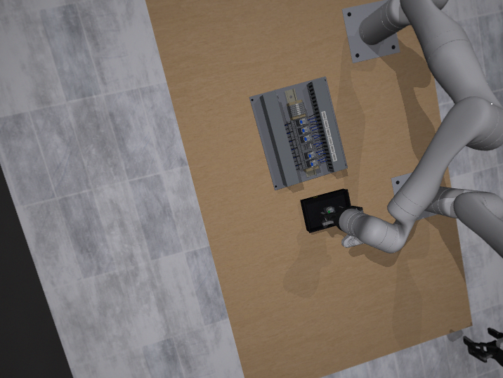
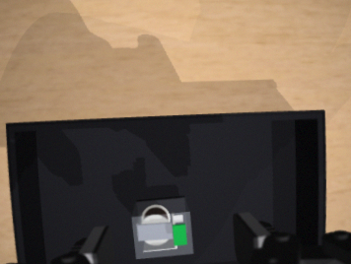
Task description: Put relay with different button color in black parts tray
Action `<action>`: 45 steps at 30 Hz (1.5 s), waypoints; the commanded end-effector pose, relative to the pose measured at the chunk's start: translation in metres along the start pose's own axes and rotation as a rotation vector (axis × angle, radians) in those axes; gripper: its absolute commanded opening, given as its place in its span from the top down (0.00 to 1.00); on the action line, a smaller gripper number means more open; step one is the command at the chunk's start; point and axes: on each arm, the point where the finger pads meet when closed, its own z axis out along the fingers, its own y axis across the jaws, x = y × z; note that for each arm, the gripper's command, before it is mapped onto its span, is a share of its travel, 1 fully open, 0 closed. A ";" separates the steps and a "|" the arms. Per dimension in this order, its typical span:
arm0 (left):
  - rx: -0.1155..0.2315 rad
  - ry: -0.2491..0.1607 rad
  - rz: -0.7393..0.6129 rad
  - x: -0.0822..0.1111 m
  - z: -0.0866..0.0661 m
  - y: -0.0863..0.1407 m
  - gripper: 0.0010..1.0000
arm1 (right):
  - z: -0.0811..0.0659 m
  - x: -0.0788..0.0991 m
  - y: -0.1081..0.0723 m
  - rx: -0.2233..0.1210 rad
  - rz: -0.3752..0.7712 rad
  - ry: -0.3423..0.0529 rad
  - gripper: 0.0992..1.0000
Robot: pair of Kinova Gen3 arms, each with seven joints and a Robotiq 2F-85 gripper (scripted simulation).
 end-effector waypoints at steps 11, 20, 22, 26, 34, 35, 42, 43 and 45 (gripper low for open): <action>0.000 -0.002 0.000 0.000 -0.001 0.000 0.00 | -0.003 0.001 0.000 -0.001 0.000 0.002 0.39; 0.000 -0.002 0.000 0.000 -0.001 0.000 0.00 | -0.004 0.001 0.000 -0.001 0.000 0.002 0.39; 0.000 -0.002 0.000 0.000 -0.001 0.000 0.00 | -0.004 0.001 0.000 -0.001 0.000 0.002 0.39; 0.000 -0.002 0.000 0.000 -0.001 0.000 0.00 | -0.004 0.001 0.000 -0.001 0.000 0.002 0.39; 0.000 -0.002 0.000 0.000 -0.001 0.000 0.00 | -0.007 0.001 0.000 -0.001 0.000 0.002 0.39; 0.000 -0.002 0.000 0.000 -0.001 0.000 0.00 | -0.009 0.001 0.000 -0.001 0.000 0.002 0.39; 0.000 -0.002 0.000 0.000 -0.001 0.000 0.00 | -0.033 0.001 0.000 -0.001 0.000 0.002 0.39; 0.000 -0.002 0.000 0.000 -0.001 0.000 0.00 | -0.039 0.001 0.000 -0.001 0.000 0.002 0.39; 0.000 -0.002 0.000 0.000 -0.001 0.000 0.00 | -0.052 0.001 0.000 -0.001 0.000 0.002 0.39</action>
